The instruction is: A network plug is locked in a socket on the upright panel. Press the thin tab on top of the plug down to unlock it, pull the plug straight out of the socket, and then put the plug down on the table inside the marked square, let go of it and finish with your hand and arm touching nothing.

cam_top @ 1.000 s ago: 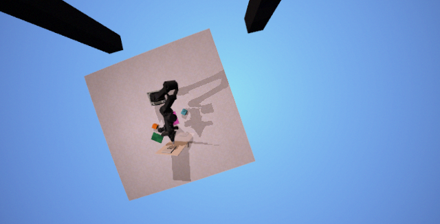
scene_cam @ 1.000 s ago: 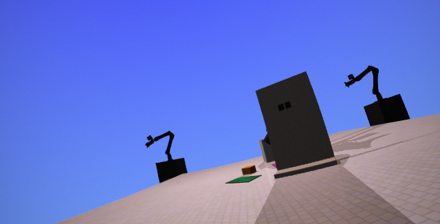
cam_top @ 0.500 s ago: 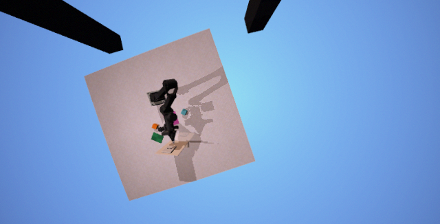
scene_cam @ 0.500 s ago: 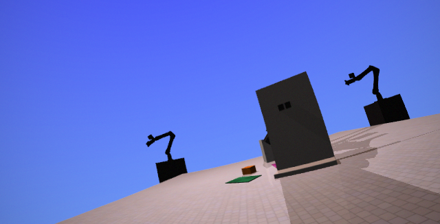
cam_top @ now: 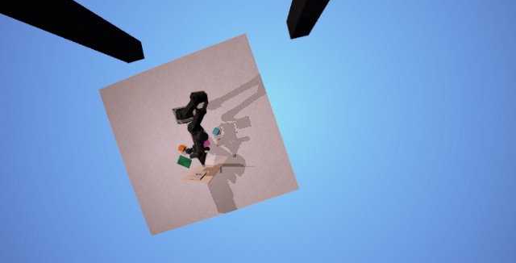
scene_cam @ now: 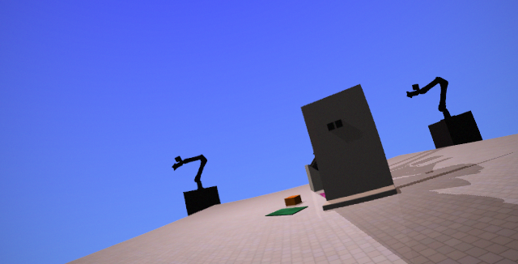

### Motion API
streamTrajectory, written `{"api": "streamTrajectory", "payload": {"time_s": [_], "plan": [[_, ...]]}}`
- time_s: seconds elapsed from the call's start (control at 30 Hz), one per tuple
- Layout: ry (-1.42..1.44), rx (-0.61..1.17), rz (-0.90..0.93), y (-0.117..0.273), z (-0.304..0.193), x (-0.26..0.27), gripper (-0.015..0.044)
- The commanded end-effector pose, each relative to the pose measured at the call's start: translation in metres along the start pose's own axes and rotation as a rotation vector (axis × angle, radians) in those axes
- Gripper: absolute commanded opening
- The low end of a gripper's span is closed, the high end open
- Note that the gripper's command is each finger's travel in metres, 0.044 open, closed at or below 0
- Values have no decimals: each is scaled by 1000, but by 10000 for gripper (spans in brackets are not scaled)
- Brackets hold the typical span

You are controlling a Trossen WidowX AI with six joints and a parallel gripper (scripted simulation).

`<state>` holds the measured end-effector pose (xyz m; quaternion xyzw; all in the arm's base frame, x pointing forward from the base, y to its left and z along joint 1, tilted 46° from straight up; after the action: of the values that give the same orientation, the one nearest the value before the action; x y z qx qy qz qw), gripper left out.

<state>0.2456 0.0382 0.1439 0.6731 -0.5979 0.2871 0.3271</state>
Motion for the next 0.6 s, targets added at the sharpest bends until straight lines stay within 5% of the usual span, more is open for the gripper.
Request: {"api": "streamTrajectory", "payload": {"time_s": [0.0, 0.57], "plan": [[-6, -6, -3, 2, 0, -1, 0], [0, -3, -2, 7, 4, 19, 0]]}}
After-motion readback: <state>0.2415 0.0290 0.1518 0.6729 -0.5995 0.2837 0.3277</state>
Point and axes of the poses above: the point midway between the two fingers, 35 mm back from their tips, its own y axis back along the fingers, its own x axis across the jaws, z = x × y, the point moved 10 cm from there along y, back along the fingers, and after that the axes turned 7 degrees about y, right-handed, at the moved point
